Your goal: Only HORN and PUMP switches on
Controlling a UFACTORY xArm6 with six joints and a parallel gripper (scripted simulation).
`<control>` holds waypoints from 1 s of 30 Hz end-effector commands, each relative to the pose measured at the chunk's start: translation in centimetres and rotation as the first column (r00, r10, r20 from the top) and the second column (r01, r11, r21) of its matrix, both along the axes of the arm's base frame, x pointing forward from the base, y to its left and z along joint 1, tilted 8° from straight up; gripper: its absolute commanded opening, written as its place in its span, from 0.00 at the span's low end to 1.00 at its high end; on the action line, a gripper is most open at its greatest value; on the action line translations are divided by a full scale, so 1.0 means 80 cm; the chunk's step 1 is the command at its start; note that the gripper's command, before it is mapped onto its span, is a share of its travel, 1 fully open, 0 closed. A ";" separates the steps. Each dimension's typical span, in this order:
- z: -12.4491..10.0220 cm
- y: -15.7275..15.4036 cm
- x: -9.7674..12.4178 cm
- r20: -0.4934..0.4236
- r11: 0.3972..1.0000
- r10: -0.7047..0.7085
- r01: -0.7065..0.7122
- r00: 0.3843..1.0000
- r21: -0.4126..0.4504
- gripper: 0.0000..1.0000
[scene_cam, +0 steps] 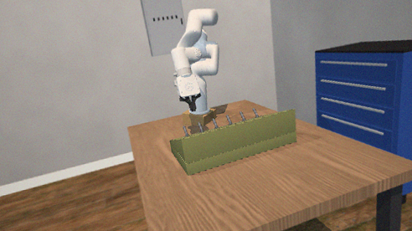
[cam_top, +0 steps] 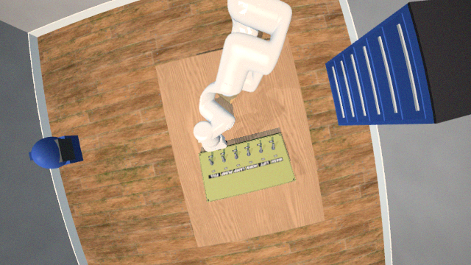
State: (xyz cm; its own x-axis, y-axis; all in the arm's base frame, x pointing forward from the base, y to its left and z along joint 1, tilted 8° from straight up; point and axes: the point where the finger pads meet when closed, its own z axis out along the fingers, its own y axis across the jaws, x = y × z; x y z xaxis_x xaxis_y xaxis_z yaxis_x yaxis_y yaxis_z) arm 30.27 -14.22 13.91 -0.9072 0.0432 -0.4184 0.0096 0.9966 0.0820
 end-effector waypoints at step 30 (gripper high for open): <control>-0.078 0.004 0.041 0.006 1.000 0.001 -0.001 1.000 -0.001 0.00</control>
